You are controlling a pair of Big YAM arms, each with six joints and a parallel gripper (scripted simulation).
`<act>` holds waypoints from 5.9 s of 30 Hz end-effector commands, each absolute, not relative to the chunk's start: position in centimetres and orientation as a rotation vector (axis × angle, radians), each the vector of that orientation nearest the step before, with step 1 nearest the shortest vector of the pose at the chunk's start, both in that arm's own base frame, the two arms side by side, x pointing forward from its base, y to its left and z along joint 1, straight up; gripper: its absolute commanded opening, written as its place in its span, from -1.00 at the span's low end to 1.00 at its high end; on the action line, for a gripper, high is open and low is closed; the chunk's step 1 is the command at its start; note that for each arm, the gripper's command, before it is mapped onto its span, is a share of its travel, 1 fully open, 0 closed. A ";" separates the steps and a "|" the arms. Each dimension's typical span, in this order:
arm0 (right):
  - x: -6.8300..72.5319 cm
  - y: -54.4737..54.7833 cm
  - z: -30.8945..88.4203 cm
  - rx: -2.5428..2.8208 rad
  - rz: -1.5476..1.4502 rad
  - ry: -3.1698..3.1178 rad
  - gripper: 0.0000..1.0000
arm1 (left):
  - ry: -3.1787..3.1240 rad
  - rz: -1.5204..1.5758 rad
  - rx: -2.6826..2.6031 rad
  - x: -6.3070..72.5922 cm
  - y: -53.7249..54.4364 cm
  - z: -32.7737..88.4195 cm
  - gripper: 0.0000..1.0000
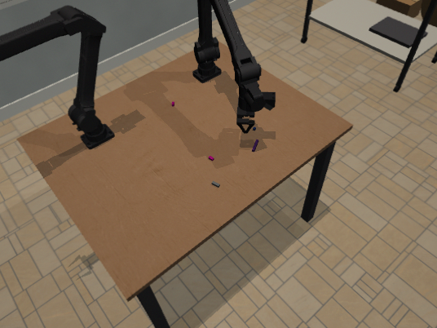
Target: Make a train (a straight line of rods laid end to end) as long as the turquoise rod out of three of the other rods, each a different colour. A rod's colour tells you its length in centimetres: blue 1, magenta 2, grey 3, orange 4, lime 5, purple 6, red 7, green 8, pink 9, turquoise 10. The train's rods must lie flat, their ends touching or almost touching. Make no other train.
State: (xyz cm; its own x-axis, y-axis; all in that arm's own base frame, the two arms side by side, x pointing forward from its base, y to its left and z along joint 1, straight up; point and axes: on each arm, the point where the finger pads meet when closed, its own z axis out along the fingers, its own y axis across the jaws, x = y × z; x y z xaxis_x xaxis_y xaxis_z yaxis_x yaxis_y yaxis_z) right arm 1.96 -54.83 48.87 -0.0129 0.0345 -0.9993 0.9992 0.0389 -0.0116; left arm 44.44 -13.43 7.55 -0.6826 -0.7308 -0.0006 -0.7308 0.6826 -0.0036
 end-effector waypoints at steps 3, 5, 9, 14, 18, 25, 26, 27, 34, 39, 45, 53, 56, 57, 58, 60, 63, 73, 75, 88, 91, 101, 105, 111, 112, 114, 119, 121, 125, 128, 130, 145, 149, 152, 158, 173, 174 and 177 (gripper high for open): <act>1.0 -54.5 50.1 1.194 -1.194 1.219 1.00 | 2.855 -0.029 -1.255 44.5 -13.4 8.3 1.00; 1.0 -54.5 50.1 1.194 -1.194 1.219 1.00 | 2.855 -0.029 -1.255 44.5 -13.4 8.3 1.00; 1.0 -54.5 50.1 1.194 -1.194 1.219 1.00 | 2.855 -0.029 -1.255 44.5 -13.4 8.3 1.00; 1.0 -54.5 50.1 1.194 -1.194 1.219 1.00 | 2.855 -0.029 -1.255 44.5 -13.4 8.3 1.00; 1.0 -54.5 50.1 1.194 -1.194 1.219 1.00 | 2.855 -0.029 -1.255 44.5 -13.4 8.3 1.00; 1.0 -54.5 50.1 1.194 -1.194 1.219 1.00 | 2.846 -0.034 -1.265 44.5 -13.3 8.5 1.00; 1.0 -54.5 50.1 1.194 -1.194 1.219 1.00 | 2.829 -0.036 -1.298 44.5 -12.8 8.5 1.00; 1.0 -54.5 50.1 1.194 -1.194 1.219 1.00 | 2.829 -0.036 -1.298 44.5 -12.8 8.5 1.00; 1.0 -54.5 50.1 1.194 -1.194 1.219 1.00 | 2.656 -0.034 -1.634 40.8 -10.2 8.8 1.00; 1.0 -54.5 50.1 1.194 -1.194 1.219 1.00 | 2.521 -0.039 -1.834 38.4 -8.7 8.7 1.00; 1.0 -54.5 50.1 1.194 -1.194 1.219 1.00 | 2.407 -0.040 -1.985 36.4 -7.6 8.5 1.00; 1.0 -54.5 50.1 1.194 -1.194 1.219 1.00 | 2.145 -0.039 -2.270 32.4 -5.5 7.9 1.00; 1.0 -54.5 50.1 1.194 -1.194 1.219 1.00 | 2.173 -0.024 -2.252 32.2 -6.2 7.5 1.00; 1.0 -54.5 50.1 1.194 -1.194 1.219 1.00 | 2.176 -0.006 -2.261 32.3 -6.1 7.1 1.00; 1.0 -54.5 50.1 1.194 -1.194 1.219 1.00 | 2.171 -0.007 -2.265 32.4 -6.0 7.2 1.00; 1.0 -54.5 50.1 1.194 -1.194 1.219 1.00 | 2.173 0.009 -2.272 32.1 -5.9 7.2 1.00; 1.0 -54.5 50.1 1.194 -1.194 1.219 1.00 | 2.173 0.009 -2.272 32.1 -5.9 7.2 1.00; 1.0 -54.5 50.1 1.194 -1.194 1.219 1.00 | 2.178 0.009 -2.267 32.1 -5.9 7.2 1.00; 1.0 -54.5 50.1 1.194 -1.194 1.219 1.00 | 2.178 0.009 -2.267 32.1 -5.9 7.2 1.00; 1.0 -54.5 50.1 1.194 -1.194 1.219 1.00 | 2.178 0.009 -2.267 32.1 -5.9 7.2 1.00; 1.0 -54.5 50.1 1.194 -1.194 1.219 1.00 | 2.178 0.009 -2.267 32.1 -5.9 7.2 1.00; 1.0 -54.5 50.1 1.194 -1.194 1.219 1.00 | 2.178 0.009 -2.267 32.1 -5.9 7.2 1.00; 1.0 -54.5 50.1 1.194 -1.194 1.219 1.00 | 2.178 0.009 -2.267 32.1 -5.9 7.2 1.00; 1.0 -54.5 50.1 1.194 -1.194 1.219 1.00 | 2.178 0.009 -2.267 32.1 -5.9 7.2 1.00; 1.0 -54.5 50.1 1.194 -1.194 1.219 1.00 | 2.178 0.009 -2.267 32.1 -5.9 7.2 1.00; 1.0 -54.5 50.1 1.194 -1.194 1.219 1.00 | 2.178 0.009 -2.267 32.1 -5.9 7.2 1.00; 1.0 -54.5 50.1 1.194 -1.194 1.219 1.00 | 2.178 0.009 -2.267 32.1 -5.9 7.2 1.00; 1.0 -54.5 50.1 1.194 -1.194 1.219 1.00 | 2.178 0.009 -2.267 32.1 -5.9 7.2 1.00; 1.0 -54.5 50.1 1.194 -1.194 1.219 1.00 | 2.178 0.009 -2.267 32.1 -5.9 7.2 1.00; 1.0 -54.5 50.1 1.194 -1.194 1.219 1.00 | 2.178 0.009 -2.267 32.1 -5.9 7.2 1.00; 1.0 -54.5 50.1 1.194 -1.194 1.219 1.00 | 2.178 0.009 -2.267 32.1 -5.9 7.2 1.00; 1.0 -54.5 50.1 1.194 -1.194 1.219 1.00 | 2.322 -0.038 -2.088 35.6 -7.5 9.3 1.00; 1.0 -54.5 50.1 1.194 -1.194 1.219 1.00 | 2.419 -0.038 -1.974 36.9 -8.4 9.7 1.00; 1.0 -54.5 50.1 1.194 -1.194 1.219 1.00 | 2.520 -0.038 -1.843 38.4 -9.4 10.1 1.00; 1.0 -54.5 50.1 1.194 -1.194 1.219 1.00 | 2.675 -0.037 -1.607 40.9 -11.1 10.7 1.00; 1.0 -54.5 50.1 1.194 -1.194 1.219 1.00 | 2.949 -0.032 -1.009 46.2 -15.7 11.5 1.00; 1.0 -54.5 50.1 1.194 -1.194 1.219 1.00 | 2.963 -0.032 -0.965 46.5 -16.0 11.5 1.00; 1.0 -54.5 50.1 1.194 -1.194 1.219 1.00 | 3.002 -0.030 -0.833 47.5 -17.0 11.6 1.00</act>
